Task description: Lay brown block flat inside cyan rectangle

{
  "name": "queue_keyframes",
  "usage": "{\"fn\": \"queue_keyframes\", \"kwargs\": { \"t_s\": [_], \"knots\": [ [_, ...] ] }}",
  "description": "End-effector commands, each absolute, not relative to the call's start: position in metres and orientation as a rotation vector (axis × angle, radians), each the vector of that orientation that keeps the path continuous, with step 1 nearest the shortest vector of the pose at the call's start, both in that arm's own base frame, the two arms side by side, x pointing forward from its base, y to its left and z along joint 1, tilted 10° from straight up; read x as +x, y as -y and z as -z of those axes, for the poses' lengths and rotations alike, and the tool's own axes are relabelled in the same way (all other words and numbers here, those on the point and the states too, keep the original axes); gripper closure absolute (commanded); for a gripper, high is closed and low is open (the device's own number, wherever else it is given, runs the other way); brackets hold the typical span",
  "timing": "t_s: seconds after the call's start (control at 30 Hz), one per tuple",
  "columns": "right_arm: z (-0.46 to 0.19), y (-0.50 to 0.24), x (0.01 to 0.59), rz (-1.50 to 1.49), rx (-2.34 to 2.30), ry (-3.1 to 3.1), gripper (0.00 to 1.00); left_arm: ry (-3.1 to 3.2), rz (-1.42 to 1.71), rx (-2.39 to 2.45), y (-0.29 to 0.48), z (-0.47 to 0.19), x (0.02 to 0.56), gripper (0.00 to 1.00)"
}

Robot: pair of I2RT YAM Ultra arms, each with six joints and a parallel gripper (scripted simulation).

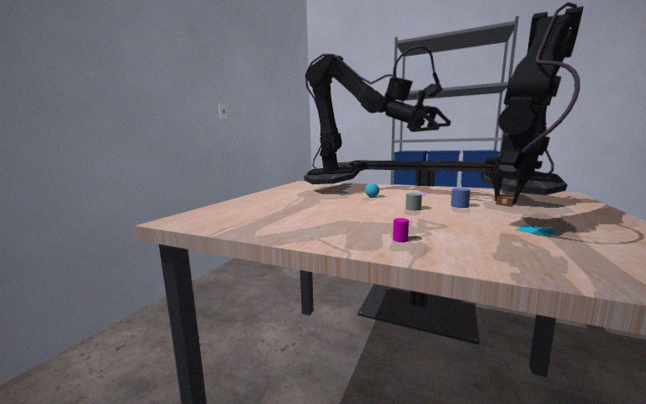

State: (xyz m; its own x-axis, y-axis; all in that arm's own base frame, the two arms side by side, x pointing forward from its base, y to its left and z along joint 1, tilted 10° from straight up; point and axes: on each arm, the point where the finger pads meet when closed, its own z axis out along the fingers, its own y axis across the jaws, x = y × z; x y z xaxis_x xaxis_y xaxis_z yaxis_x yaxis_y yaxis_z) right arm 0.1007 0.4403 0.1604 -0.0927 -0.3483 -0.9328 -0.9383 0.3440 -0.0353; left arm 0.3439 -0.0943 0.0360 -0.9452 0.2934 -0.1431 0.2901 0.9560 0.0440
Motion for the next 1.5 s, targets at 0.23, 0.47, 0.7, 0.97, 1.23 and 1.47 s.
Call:
{"fn": "queue_keyframes", "kwargs": {
  "t_s": [0.23,0.47,0.7,0.97,1.23,1.47],
  "knots": [
    [-0.158,-0.43,0.211,-0.731,-1.031,-1.428,0.0,-2.951,-0.055,0.457,0.031,-0.039,0.349,0.73],
    [-0.154,-0.428,0.218,-0.716,-1.018,-1.458,0.0,-2.919,-0.147,0.686,0.027,-0.04,0.348,0.73],
    [-0.157,-0.428,0.217,-0.72,-1.015,-1.451,0.0,-2.91,-0.142,0.71,0.03,-0.039,0.348,0.73],
    [-0.157,-0.428,0.217,-0.72,-1.015,-1.451,0.0,-2.919,-0.141,0.709,0.029,-0.034,0.345,0.73],
    [-0.157,-0.428,0.217,-0.72,-1.015,-1.451,0.0,-2.917,-0.143,0.709,0.025,-0.015,0.35,0.73],
    [-0.157,-0.428,0.217,-0.72,-1.015,-1.451,0.0,-2.917,-0.143,0.708,0.025,-0.007,0.352,0.73]
  ]
}}
